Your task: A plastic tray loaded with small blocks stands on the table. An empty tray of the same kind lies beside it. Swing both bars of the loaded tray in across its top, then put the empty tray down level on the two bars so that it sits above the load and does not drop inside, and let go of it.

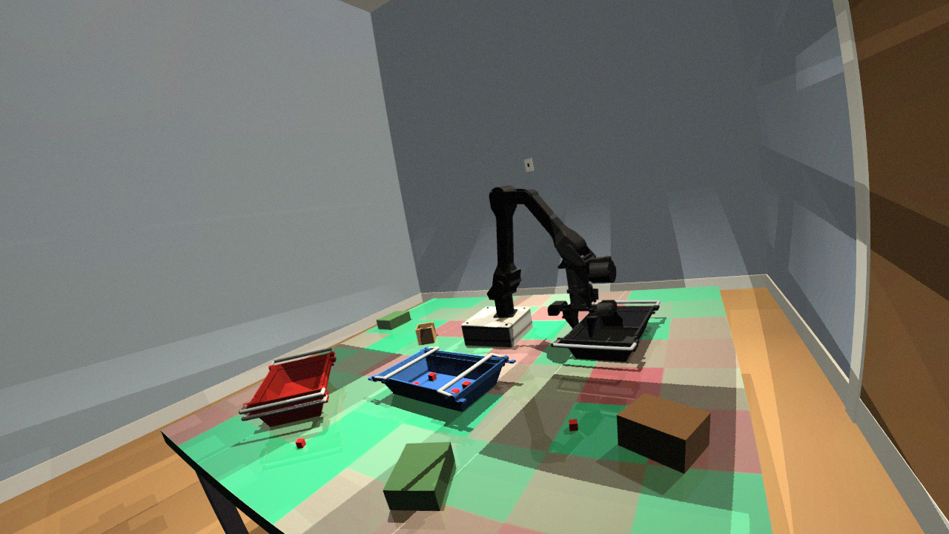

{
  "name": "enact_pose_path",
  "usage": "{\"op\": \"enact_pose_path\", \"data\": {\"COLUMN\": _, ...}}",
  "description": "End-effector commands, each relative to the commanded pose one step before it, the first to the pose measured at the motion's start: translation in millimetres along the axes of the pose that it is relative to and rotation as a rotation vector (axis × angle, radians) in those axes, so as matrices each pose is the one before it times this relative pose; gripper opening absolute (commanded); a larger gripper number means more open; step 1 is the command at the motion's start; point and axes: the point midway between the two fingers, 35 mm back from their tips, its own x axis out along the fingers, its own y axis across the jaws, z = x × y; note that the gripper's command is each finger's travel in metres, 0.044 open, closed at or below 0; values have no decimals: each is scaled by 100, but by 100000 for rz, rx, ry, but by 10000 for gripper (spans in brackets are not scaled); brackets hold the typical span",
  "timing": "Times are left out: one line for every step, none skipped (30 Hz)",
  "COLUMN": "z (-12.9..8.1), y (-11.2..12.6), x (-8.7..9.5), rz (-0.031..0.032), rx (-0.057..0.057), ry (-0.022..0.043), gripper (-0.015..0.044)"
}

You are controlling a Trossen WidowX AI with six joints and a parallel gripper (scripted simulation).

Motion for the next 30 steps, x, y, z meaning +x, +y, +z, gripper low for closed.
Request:
{"op": "enact_pose_path", "data": {"z": -52, "y": 188, "x": 46, "rz": 813, "rx": -523, "ry": 347, "gripper": 128}}
{"op": "enact_pose_path", "data": {"z": 0, "y": 0, "x": 0, "rz": 0, "rx": 0, "ry": 0, "gripper": 121}}
{"op": "enact_pose_path", "data": {"z": 0, "y": 0, "x": 0, "rz": 0, "rx": 0, "ry": 0, "gripper": 115}}
{"op": "enact_pose_path", "data": {"z": 0, "y": 0, "x": 0, "rz": 0, "rx": 0, "ry": 0, "gripper": 108}}
{"op": "enact_pose_path", "data": {"z": 0, "y": 0, "x": 0, "rz": 0, "rx": 0, "ry": 0, "gripper": 101}}
{"op": "enact_pose_path", "data": {"z": 0, "y": 0, "x": 0, "rz": 0, "rx": 0, "ry": 0, "gripper": 95}}
{"op": "enact_pose_path", "data": {"z": 0, "y": 0, "x": 0, "rz": 0, "rx": 0, "ry": 0, "gripper": 88}}
{"op": "enact_pose_path", "data": {"z": 0, "y": 0, "x": 0, "rz": 0, "rx": 0, "ry": 0, "gripper": 81}}
{"op": "enact_pose_path", "data": {"z": 0, "y": 0, "x": 0, "rz": 0, "rx": 0, "ry": 0, "gripper": 75}}
{"op": "enact_pose_path", "data": {"z": 0, "y": 0, "x": 0, "rz": 0, "rx": 0, "ry": 0, "gripper": 68}}
{"op": "enact_pose_path", "data": {"z": 0, "y": 0, "x": 0, "rz": 0, "rx": 0, "ry": 0, "gripper": 61}}
{"op": "enact_pose_path", "data": {"z": 0, "y": 0, "x": 0, "rz": 0, "rx": 0, "ry": 0, "gripper": 55}}
{"op": "enact_pose_path", "data": {"z": 0, "y": 0, "x": 0, "rz": 0, "rx": 0, "ry": 0, "gripper": 48}}
{"op": "enact_pose_path", "data": {"z": 0, "y": 0, "x": 0, "rz": 0, "rx": 0, "ry": 0, "gripper": 41}}
{"op": "enact_pose_path", "data": {"z": 0, "y": 0, "x": 0, "rz": 0, "rx": 0, "ry": 0, "gripper": 35}}
{"op": "enact_pose_path", "data": {"z": 0, "y": 0, "x": 0, "rz": 0, "rx": 0, "ry": 0, "gripper": 28}}
{"op": "enact_pose_path", "data": {"z": -1, "y": -21, "x": -115, "rz": -3, "rx": 0, "ry": 0, "gripper": 21}}
{"op": "enact_pose_path", "data": {"z": -1, "y": -38, "x": -215, "rz": -5, "rx": 0, "ry": 0, "gripper": 15}}
{"op": "enact_pose_path", "data": {"z": -2, "y": -52, "x": -323, "rz": -7, "rx": 0, "ry": -1, "gripper": 8}}
{"op": "enact_pose_path", "data": {"z": -2, "y": -64, "x": -442, "rz": -9, "rx": 0, "ry": -1, "gripper": 1}}
{"op": "enact_pose_path", "data": {"z": -2, "y": -63, "x": -515, "rz": -9, "rx": 0, "ry": -1, "gripper": 0}}
{"op": "enact_pose_path", "data": {"z": -2, "y": -57, "x": -590, "rz": -9, "rx": 0, "ry": -1, "gripper": 0}}
{"op": "enact_pose_path", "data": {"z": -1, "y": -45, "x": -647, "rz": -9, "rx": 0, "ry": -1, "gripper": 0}}
{"op": "enact_pose_path", "data": {"z": -1, "y": -27, "x": -676, "rz": -7, "rx": 0, "ry": -2, "gripper": 0}}
{"op": "enact_pose_path", "data": {"z": 0, "y": -8, "x": -688, "rz": -5, "rx": 0, "ry": -2, "gripper": 0}}
{"op": "enact_pose_path", "data": {"z": 1, "y": 13, "x": -696, "rz": -3, "rx": 0, "ry": -2, "gripper": 0}}
{"op": "enact_pose_path", "data": {"z": 2, "y": 34, "x": -702, "rz": -1, "rx": 0, "ry": -2, "gripper": 0}}
{"op": "enact_pose_path", "data": {"z": 2, "y": 55, "x": -707, "rz": 1, "rx": 0, "ry": -2, "gripper": 0}}
{"op": "enact_pose_path", "data": {"z": 3, "y": 76, "x": -708, "rz": 3, "rx": 0, "ry": -2, "gripper": 0}}
{"op": "enact_pose_path", "data": {"z": 3, "y": 75, "x": -564, "rz": 3, "rx": 0, "ry": -2, "gripper": 0}}
